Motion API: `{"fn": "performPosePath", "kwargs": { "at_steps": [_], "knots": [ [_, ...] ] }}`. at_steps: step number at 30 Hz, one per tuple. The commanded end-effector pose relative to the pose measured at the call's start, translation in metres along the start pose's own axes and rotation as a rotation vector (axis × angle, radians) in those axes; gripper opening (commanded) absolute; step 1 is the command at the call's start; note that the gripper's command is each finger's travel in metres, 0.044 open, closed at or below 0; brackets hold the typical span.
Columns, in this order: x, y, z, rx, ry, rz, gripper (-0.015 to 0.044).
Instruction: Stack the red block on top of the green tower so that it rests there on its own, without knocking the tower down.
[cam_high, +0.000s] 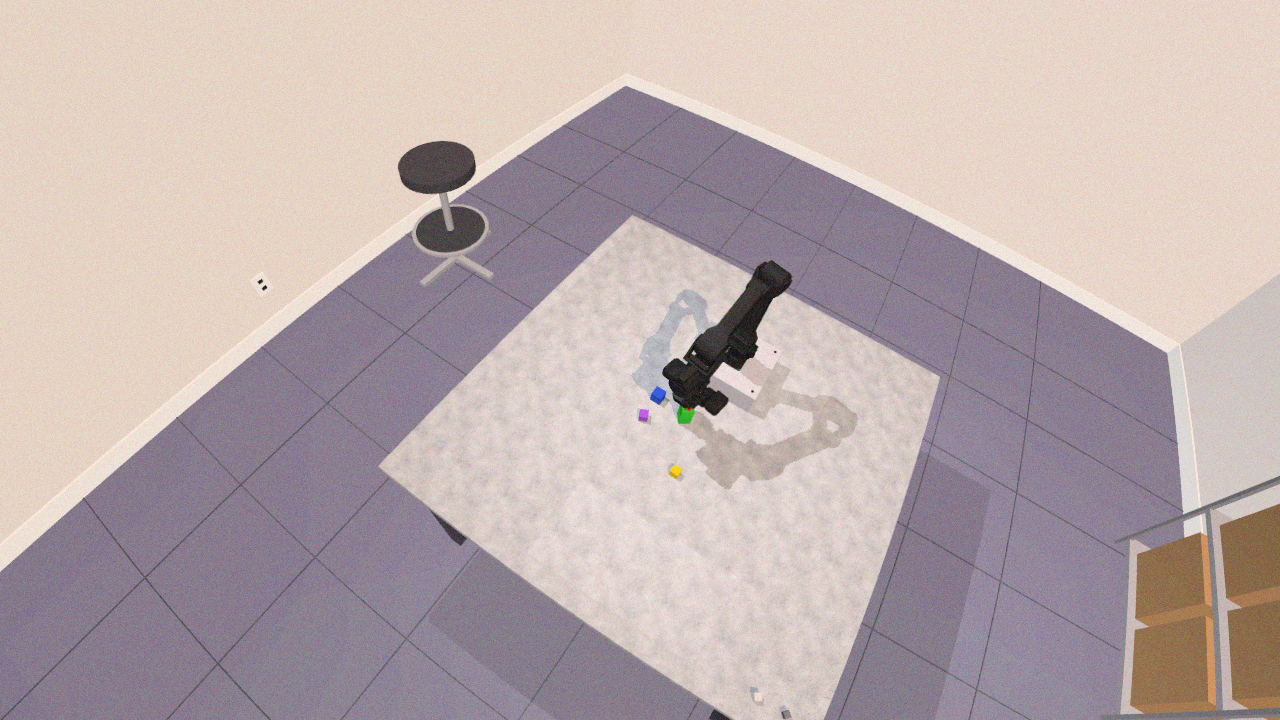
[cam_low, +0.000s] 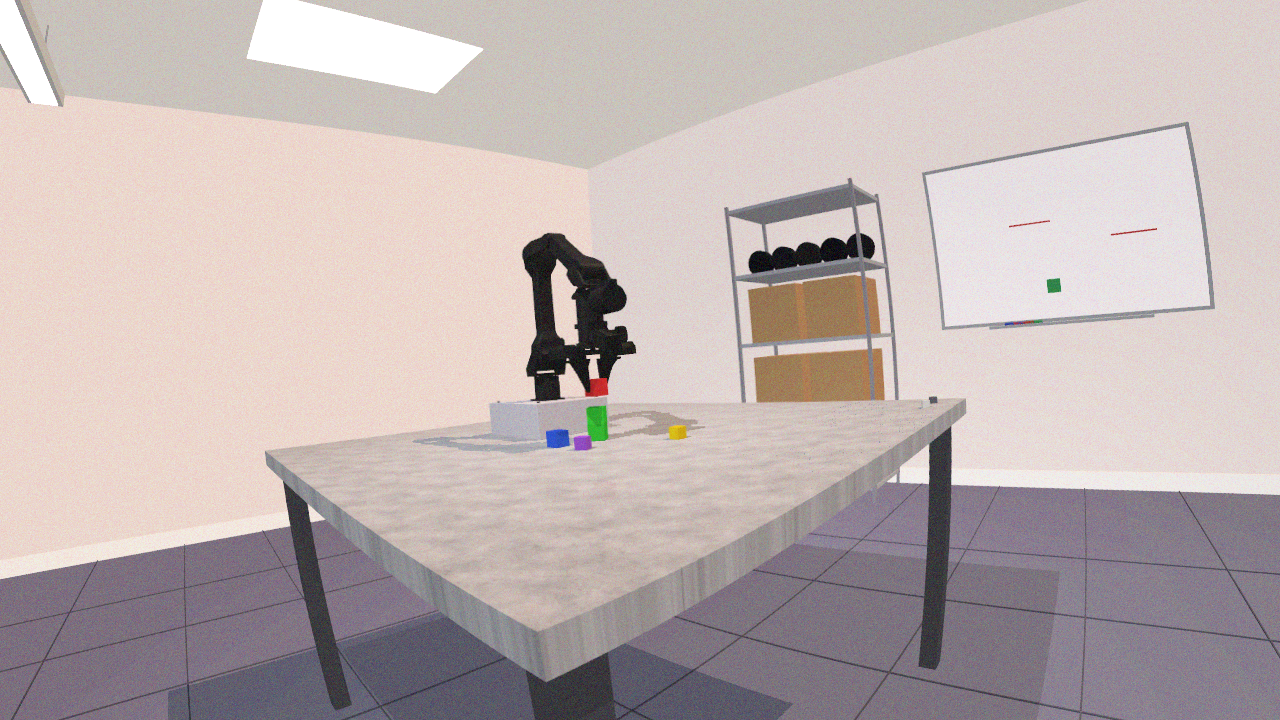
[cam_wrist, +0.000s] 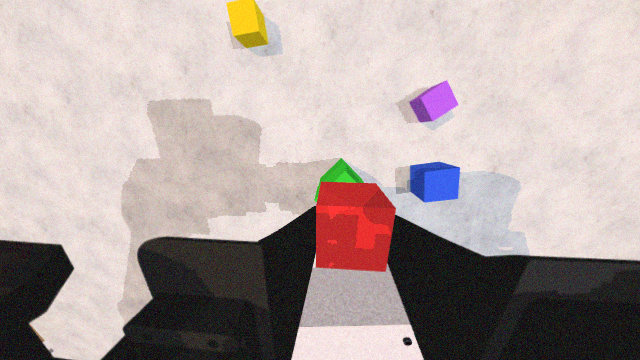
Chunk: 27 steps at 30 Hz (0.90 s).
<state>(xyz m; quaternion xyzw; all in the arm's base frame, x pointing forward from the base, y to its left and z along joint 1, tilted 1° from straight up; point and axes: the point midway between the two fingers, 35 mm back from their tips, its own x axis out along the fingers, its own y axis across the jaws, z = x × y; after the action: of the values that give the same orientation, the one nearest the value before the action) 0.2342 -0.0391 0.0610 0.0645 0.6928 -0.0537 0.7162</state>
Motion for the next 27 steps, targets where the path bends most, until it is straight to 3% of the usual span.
{"fn": "performPosePath", "kwargs": {
  "at_steps": [1,27],
  "knots": [
    [0.0168,-0.0002,-0.0025,-0.003,0.014,0.000,0.0000],
    [0.0245,-0.0002,-0.0032,-0.003,0.014,0.001,0.0000]
  ]
}}
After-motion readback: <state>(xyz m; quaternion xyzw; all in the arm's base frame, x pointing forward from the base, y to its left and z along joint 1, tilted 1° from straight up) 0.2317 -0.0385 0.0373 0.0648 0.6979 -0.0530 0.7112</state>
